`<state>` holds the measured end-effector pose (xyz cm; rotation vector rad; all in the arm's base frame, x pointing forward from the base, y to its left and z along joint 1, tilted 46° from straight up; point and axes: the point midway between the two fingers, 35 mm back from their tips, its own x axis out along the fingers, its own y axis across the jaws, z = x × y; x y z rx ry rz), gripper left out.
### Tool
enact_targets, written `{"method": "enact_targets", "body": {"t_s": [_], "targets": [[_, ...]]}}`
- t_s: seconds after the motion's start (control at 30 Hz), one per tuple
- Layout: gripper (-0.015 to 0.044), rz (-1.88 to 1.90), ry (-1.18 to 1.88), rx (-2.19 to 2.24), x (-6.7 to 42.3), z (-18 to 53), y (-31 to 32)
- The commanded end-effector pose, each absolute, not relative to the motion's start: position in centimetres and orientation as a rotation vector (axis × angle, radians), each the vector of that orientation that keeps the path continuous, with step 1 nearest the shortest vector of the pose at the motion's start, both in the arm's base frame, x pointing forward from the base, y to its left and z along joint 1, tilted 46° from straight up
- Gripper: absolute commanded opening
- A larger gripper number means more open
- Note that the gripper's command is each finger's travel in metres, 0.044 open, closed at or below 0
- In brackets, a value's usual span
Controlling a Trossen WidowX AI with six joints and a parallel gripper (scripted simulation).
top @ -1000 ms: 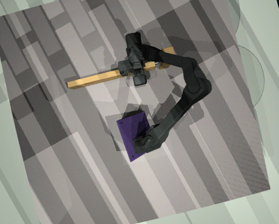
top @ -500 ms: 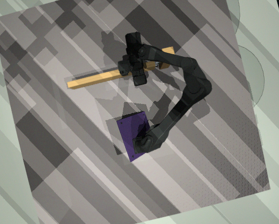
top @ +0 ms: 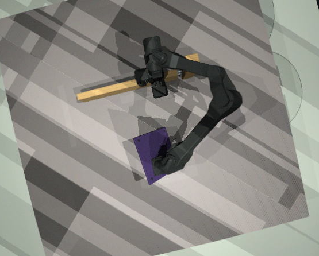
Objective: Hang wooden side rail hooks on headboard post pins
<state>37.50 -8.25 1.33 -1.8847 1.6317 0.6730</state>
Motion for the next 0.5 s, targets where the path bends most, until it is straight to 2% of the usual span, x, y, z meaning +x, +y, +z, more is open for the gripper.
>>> {"method": "enact_targets", "body": {"t_s": [0.0, 0.47], "targets": [[0.0000, 0.666, 1.616, -1.891, 37.72, 1.64, -7.74], [0.0000, 0.666, 1.616, -1.891, 37.69, 1.80, -7.57]]}}
